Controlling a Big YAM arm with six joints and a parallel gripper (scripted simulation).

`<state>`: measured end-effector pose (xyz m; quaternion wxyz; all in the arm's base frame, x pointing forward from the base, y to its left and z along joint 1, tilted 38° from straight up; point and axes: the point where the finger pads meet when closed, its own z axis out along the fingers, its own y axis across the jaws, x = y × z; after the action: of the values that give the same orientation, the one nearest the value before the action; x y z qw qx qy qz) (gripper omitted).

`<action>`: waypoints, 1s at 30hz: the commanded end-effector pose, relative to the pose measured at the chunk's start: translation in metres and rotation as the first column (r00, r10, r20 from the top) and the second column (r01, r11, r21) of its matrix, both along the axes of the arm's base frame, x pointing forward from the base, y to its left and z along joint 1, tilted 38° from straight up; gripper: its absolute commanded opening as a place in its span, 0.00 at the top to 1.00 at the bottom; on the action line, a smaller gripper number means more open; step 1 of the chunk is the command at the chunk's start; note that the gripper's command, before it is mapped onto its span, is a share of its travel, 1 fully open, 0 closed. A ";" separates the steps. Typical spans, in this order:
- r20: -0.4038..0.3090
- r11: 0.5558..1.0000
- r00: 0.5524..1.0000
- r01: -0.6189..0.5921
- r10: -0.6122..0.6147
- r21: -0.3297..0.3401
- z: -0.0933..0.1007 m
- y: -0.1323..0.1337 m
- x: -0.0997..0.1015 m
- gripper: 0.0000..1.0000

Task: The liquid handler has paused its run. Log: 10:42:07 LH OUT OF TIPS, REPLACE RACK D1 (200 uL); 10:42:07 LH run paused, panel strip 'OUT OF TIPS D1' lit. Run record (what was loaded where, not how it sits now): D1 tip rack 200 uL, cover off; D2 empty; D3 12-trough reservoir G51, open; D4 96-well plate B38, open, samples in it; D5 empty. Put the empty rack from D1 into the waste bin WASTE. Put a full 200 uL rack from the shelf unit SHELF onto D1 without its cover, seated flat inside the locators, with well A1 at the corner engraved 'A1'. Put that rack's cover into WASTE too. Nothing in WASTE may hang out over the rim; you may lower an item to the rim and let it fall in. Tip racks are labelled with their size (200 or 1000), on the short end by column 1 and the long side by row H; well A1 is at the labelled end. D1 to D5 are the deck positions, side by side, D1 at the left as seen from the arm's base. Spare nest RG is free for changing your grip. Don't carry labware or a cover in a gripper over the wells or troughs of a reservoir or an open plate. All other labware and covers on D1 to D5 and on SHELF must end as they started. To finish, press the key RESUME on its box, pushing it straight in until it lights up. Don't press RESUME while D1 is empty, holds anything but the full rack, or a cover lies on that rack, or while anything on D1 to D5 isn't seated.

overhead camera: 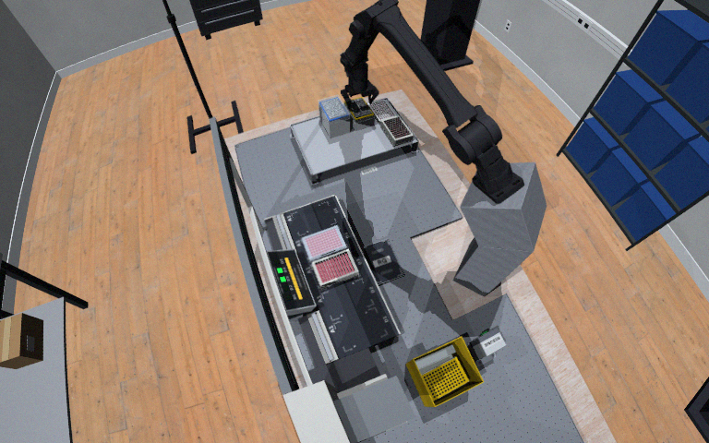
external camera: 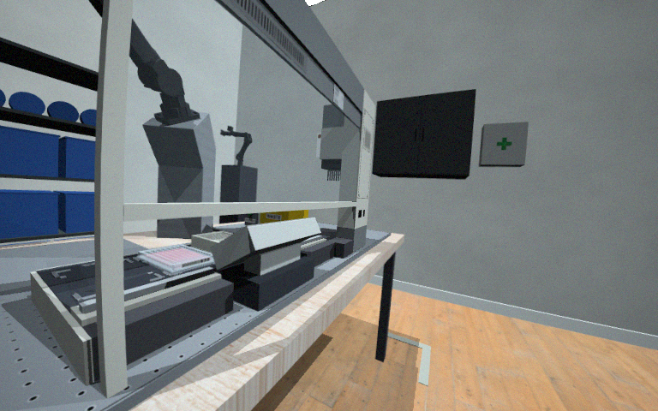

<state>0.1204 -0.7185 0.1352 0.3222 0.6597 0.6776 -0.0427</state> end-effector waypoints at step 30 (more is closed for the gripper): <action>0.010 0.999 1.000 0.000 0.000 -0.039 -0.022 -0.035 0.028 0.03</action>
<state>0.1347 -0.7396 0.1026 0.3227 0.6609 0.6761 -0.0438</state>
